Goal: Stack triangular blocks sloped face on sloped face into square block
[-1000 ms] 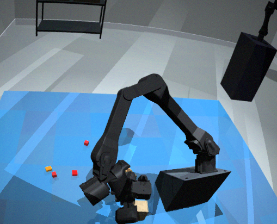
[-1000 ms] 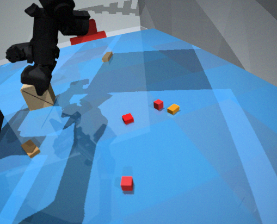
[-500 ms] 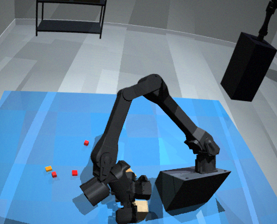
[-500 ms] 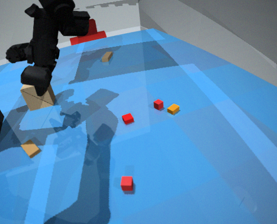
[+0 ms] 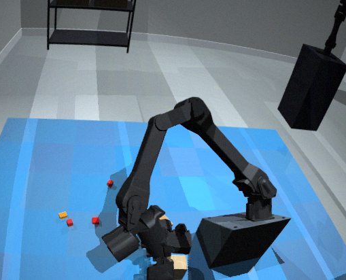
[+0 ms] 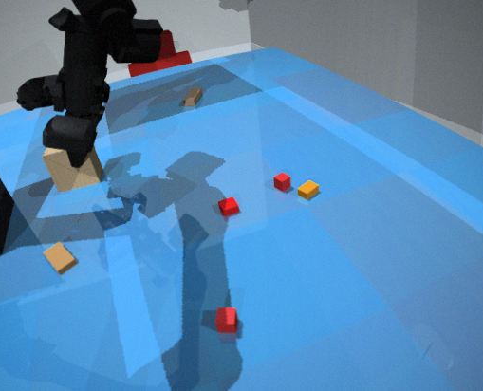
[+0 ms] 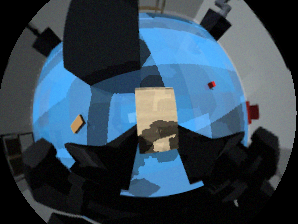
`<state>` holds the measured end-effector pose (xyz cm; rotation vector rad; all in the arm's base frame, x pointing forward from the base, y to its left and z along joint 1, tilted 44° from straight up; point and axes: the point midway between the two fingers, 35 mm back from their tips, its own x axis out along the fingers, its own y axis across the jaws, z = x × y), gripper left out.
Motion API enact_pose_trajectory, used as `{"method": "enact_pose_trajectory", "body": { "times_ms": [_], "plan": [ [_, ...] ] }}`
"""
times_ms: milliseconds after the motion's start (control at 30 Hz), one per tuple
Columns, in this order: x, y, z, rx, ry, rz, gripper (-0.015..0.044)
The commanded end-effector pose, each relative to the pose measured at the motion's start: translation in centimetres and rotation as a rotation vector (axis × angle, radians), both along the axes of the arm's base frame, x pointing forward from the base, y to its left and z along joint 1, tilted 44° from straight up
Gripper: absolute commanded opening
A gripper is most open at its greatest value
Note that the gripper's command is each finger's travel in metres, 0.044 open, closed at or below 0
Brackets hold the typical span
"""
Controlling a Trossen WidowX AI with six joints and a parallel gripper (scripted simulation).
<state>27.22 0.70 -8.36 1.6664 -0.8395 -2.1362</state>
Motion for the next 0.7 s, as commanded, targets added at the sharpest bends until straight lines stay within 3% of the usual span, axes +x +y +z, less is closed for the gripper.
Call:
{"method": "enact_pose_trajectory", "body": {
  "times_ms": [0,433,667],
  "plan": [
    [-0.07,-0.10,-0.16,-0.001,0.004,0.003,0.0000],
    [-0.06,-0.10,-0.14,0.001,0.003,0.003,0.0000],
    [-0.03,-0.05,-0.06,0.001,0.000,0.000,0.0184]
  ]
}}
